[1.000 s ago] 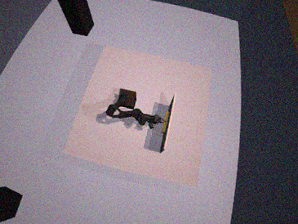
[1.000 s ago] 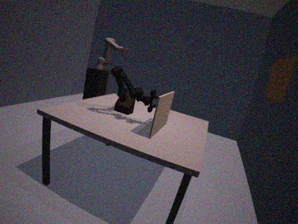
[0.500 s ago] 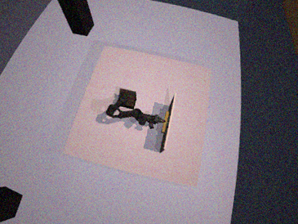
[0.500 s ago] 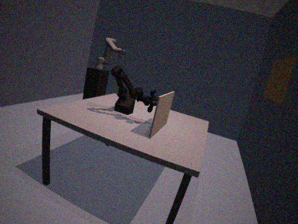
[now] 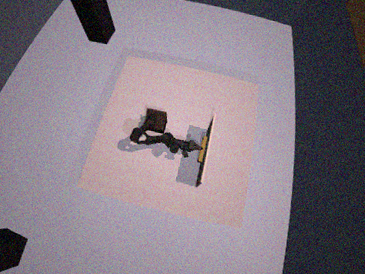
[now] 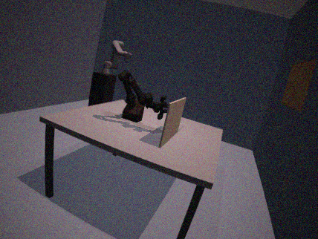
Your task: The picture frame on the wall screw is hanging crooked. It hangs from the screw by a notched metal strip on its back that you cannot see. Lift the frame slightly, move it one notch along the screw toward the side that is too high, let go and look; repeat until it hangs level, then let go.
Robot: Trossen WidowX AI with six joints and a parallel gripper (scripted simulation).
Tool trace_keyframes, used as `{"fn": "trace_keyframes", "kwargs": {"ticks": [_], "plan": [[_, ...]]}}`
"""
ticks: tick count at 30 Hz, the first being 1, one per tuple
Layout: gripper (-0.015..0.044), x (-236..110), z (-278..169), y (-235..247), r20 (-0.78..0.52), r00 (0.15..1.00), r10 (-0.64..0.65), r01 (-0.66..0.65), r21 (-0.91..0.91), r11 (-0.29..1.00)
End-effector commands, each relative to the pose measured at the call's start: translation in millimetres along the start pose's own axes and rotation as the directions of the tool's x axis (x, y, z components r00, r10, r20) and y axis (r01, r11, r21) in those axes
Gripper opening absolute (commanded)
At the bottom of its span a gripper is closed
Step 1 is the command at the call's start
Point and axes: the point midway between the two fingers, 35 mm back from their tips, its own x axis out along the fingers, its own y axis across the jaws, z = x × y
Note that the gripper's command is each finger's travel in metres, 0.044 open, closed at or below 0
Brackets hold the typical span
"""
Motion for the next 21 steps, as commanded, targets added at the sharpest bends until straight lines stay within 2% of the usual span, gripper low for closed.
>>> {"fn": "trace_keyframes", "kwargs": {"ticks": [1,21], "plan": [[0.0000,0.1,0.1,2.0,0.001,1.000,0.001,-0.001,-0.004,1.000],[0.0000,0.1,0.1,8.6,0.001,1.000,0.001,-0.001,-0.003,1.000]]}}
